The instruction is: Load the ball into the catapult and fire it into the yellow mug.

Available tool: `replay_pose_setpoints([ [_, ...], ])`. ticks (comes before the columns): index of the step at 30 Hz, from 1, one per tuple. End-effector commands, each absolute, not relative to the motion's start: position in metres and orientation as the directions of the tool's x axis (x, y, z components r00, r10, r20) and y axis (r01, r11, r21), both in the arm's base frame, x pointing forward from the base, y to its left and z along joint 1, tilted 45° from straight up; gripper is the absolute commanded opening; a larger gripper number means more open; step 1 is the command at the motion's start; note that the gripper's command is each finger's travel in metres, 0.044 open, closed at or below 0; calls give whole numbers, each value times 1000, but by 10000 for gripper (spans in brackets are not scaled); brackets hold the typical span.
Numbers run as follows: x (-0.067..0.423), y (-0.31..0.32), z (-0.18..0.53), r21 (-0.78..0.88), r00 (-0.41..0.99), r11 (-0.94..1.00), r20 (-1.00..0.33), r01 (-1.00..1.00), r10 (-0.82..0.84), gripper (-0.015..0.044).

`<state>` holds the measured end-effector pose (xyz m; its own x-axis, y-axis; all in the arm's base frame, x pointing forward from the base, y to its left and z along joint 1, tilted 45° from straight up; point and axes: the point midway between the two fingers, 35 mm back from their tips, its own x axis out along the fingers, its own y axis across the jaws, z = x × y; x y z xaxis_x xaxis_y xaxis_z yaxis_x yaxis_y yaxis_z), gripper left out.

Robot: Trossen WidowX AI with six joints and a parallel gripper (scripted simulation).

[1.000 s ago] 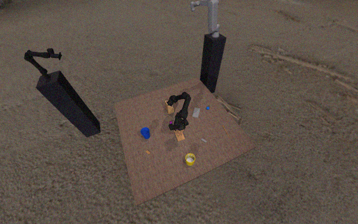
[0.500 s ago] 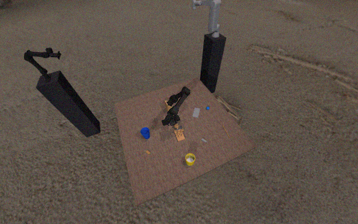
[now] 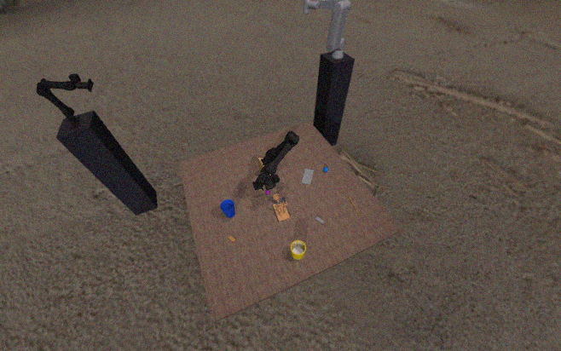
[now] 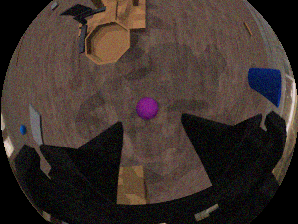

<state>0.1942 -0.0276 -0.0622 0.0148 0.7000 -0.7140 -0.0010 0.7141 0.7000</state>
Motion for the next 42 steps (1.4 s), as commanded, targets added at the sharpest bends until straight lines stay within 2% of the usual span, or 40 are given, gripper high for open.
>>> replay_pose_setpoints([
  [1,191,-18,-69,699,11,715,-715,-6,699,300],
  [33,191,13,-100,701,12,713,-713,-6,701,300],
  [39,191,13,-100,701,12,713,-713,-6,701,142],
  [42,191,13,-100,701,12,713,-713,-6,701,122],
])
